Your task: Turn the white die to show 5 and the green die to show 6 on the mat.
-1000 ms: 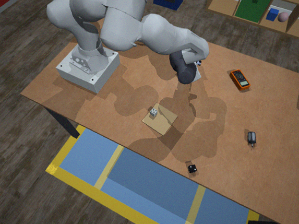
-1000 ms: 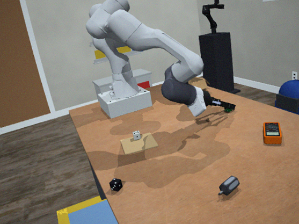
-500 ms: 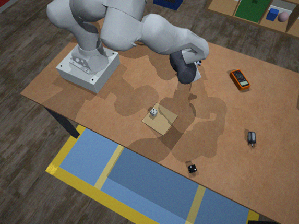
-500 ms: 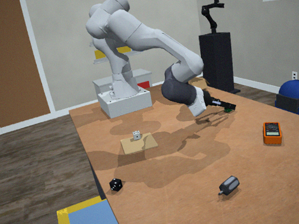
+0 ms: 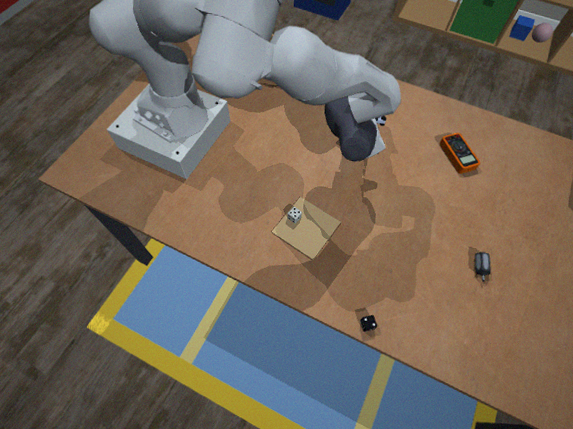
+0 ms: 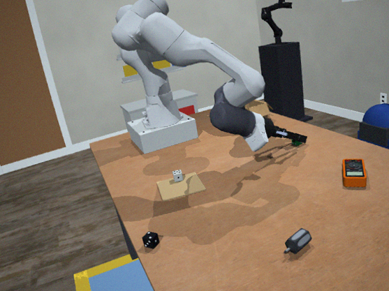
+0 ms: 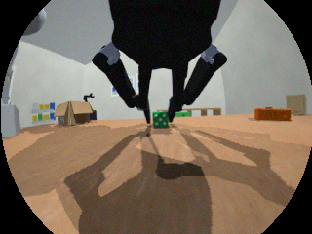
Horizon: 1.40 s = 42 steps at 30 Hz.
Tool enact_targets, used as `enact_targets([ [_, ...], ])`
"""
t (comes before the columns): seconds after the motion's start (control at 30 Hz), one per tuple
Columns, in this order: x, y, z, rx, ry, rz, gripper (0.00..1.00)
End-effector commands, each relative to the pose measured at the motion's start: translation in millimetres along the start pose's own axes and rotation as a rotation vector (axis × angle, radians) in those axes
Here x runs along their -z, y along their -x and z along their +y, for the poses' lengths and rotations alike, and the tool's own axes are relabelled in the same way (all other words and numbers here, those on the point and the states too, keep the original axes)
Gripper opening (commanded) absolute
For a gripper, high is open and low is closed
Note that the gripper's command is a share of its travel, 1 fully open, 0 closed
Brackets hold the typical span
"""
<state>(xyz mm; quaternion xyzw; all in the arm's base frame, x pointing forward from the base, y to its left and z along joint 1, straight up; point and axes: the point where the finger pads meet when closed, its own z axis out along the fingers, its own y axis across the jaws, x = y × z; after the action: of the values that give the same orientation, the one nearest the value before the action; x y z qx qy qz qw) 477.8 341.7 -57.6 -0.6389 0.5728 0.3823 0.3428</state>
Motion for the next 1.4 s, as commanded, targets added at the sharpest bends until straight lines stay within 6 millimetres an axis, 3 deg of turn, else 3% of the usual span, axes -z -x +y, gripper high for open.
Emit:
enact_targets([
  [0.0,0,-1,-1,0.006,-0.001,0.003,0.35],
  [0.83,3,-1,-1,0.006,-0.001,0.003,0.35],
  [1.37,48,-1,-1,0.006,-0.001,0.003,0.35],
])
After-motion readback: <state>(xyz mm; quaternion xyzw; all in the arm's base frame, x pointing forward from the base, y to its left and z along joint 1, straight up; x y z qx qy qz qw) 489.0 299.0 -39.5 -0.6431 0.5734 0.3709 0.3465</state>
